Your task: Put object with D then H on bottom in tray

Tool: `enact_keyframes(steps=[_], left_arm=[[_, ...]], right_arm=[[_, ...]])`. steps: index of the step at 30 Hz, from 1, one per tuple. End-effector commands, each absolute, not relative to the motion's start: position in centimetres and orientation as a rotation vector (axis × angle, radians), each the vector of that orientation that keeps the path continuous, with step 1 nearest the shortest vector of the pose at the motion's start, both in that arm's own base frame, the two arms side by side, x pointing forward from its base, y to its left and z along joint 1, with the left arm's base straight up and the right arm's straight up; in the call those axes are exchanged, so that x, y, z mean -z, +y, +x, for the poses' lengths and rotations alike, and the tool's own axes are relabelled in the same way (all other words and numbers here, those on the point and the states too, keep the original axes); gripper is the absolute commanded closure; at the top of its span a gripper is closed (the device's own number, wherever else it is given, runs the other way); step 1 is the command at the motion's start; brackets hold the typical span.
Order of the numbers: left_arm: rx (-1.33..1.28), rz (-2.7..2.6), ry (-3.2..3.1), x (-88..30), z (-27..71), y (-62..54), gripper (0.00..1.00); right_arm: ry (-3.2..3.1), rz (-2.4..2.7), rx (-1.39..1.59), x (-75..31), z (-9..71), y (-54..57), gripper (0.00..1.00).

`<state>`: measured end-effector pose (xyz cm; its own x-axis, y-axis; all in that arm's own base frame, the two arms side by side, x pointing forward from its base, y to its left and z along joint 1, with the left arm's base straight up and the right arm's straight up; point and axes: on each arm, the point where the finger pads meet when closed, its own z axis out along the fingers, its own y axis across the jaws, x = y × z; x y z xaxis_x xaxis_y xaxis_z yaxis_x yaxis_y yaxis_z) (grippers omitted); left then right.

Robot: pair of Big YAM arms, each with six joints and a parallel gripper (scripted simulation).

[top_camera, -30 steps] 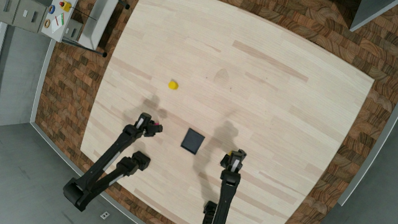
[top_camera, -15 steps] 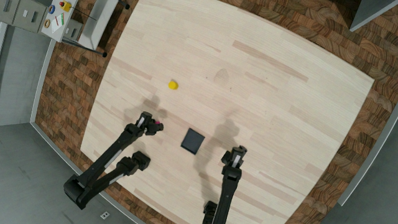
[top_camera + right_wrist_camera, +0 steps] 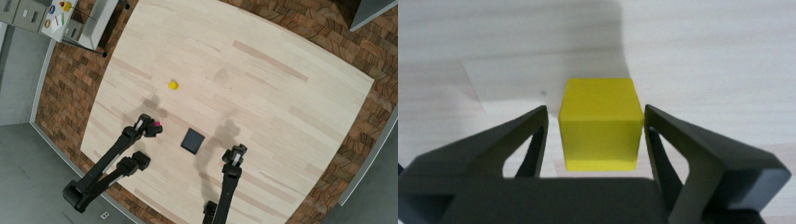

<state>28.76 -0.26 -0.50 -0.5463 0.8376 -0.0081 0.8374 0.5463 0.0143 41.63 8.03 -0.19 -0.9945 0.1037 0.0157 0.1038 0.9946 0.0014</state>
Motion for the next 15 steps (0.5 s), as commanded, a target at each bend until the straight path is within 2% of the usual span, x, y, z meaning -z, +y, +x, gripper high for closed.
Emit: enact_keyframes(steps=[1,9,15], left_arm=[[-0.056,1.448,2.703,-3.0,32.0,0.1,0.29],[-0.007,1.477,2.757,-3.3,30.2,0.5,0.29],[0.012,1.487,2.776,-2.5,29.6,0.4,0.29]], right_arm=[[-3.132,-0.133,-0.005,1.3,41.8,8.3,0.35],[-3.164,-0.139,0.007,-0.1,42.2,8.3,0.41],[-3.155,-0.139,0.004,0.3,42.0,8.2,0.59]])
